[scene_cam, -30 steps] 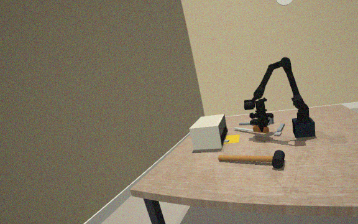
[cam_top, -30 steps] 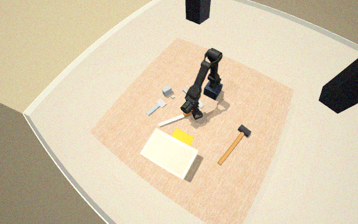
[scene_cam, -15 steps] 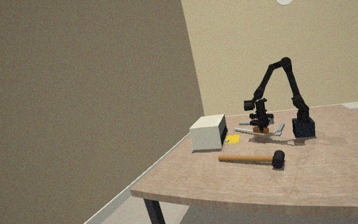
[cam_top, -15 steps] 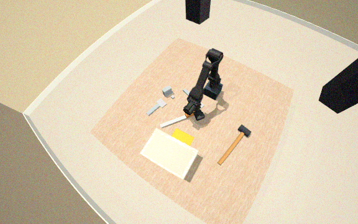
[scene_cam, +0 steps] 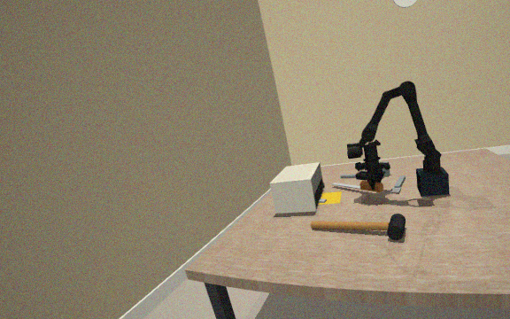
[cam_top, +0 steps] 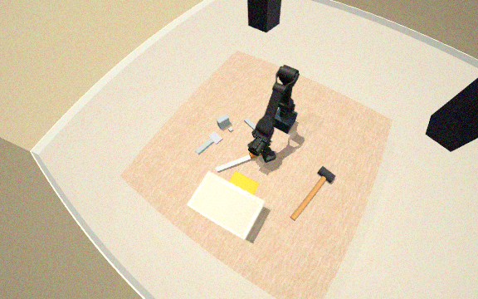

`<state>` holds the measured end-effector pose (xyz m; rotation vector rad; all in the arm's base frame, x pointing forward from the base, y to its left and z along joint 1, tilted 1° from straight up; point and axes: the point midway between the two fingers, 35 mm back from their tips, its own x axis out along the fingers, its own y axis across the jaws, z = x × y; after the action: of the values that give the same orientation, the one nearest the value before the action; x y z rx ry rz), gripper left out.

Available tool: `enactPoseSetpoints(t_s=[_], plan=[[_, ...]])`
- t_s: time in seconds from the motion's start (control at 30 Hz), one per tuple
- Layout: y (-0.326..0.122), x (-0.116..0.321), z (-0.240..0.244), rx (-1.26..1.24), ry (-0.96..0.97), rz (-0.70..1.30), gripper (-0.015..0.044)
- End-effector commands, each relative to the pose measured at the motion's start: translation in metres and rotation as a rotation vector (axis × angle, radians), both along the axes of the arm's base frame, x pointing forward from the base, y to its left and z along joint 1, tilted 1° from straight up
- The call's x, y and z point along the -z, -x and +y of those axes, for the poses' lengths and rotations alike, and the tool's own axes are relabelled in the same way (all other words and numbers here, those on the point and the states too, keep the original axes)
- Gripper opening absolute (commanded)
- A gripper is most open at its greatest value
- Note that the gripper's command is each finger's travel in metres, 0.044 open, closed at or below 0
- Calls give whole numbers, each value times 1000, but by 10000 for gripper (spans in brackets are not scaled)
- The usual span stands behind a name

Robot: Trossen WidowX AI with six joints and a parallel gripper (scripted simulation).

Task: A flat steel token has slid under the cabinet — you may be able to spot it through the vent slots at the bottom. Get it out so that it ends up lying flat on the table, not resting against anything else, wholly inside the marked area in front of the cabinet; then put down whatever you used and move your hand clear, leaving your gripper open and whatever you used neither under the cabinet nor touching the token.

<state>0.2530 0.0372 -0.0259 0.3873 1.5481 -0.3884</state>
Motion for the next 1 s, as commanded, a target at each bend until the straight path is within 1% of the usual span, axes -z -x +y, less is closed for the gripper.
enactPoseSetpoints(t_s=[0.0,0.97], plan=[[-1,-1,4,3,1,-11,0],[3,-1,34,3,-2,-11,0]])
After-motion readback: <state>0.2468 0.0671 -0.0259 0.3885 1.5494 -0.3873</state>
